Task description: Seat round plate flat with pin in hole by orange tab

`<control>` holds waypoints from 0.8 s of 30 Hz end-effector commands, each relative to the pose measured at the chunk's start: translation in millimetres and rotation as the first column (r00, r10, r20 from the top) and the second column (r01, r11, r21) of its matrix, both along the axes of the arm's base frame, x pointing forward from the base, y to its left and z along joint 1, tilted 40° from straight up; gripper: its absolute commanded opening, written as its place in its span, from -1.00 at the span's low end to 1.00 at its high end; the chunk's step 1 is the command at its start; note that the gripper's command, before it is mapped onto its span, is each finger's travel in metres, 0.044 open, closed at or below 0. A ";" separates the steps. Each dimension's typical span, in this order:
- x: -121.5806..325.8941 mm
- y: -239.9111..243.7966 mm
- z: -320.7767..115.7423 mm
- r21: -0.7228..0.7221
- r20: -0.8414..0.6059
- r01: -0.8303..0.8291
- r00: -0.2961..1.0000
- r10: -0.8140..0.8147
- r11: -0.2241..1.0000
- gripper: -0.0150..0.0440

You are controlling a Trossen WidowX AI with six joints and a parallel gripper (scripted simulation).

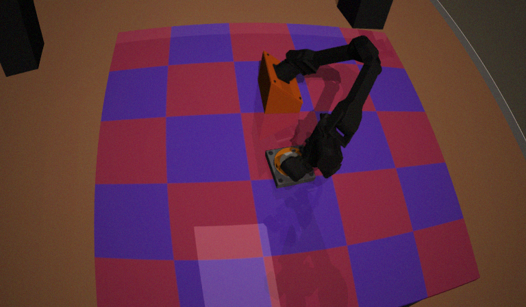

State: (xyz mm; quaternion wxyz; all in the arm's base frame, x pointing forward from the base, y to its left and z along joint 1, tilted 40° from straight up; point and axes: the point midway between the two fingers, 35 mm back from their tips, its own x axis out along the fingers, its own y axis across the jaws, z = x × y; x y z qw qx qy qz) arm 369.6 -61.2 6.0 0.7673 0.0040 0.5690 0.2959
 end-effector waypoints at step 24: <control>-79.0 -8.8 -67.3 0.179 -0.406 0.473 0.834 -0.373 0.863 -0.49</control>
